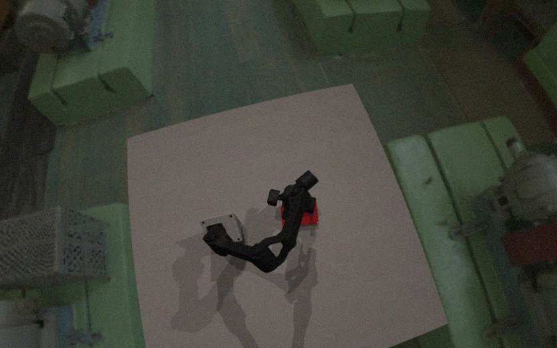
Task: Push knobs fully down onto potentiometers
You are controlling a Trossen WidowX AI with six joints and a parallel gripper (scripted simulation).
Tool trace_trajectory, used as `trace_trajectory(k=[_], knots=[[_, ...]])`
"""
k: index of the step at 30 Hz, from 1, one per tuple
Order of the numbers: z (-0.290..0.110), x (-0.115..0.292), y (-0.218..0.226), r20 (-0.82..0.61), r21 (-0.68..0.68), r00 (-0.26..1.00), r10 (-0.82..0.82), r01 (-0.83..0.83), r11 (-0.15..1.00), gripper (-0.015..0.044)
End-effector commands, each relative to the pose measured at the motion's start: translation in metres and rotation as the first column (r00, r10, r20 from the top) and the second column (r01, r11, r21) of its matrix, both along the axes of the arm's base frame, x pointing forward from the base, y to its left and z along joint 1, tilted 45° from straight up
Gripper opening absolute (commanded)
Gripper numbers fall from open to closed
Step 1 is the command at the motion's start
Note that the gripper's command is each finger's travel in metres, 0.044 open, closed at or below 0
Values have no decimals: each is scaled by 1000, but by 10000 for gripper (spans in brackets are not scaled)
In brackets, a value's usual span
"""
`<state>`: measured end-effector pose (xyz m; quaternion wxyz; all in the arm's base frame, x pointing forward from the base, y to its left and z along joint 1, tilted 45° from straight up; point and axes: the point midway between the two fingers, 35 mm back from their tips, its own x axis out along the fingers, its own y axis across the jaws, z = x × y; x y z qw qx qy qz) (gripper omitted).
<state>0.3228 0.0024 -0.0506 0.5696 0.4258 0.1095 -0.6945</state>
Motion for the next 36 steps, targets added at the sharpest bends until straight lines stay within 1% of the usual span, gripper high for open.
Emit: trace_trajectory(k=[1, 36], knots=[[-5, 2, -8, 4, -3, 1000, -16, 16, 1000, 0], [-9, 2, -12, 4, -3, 1000, -16, 16, 1000, 0]])
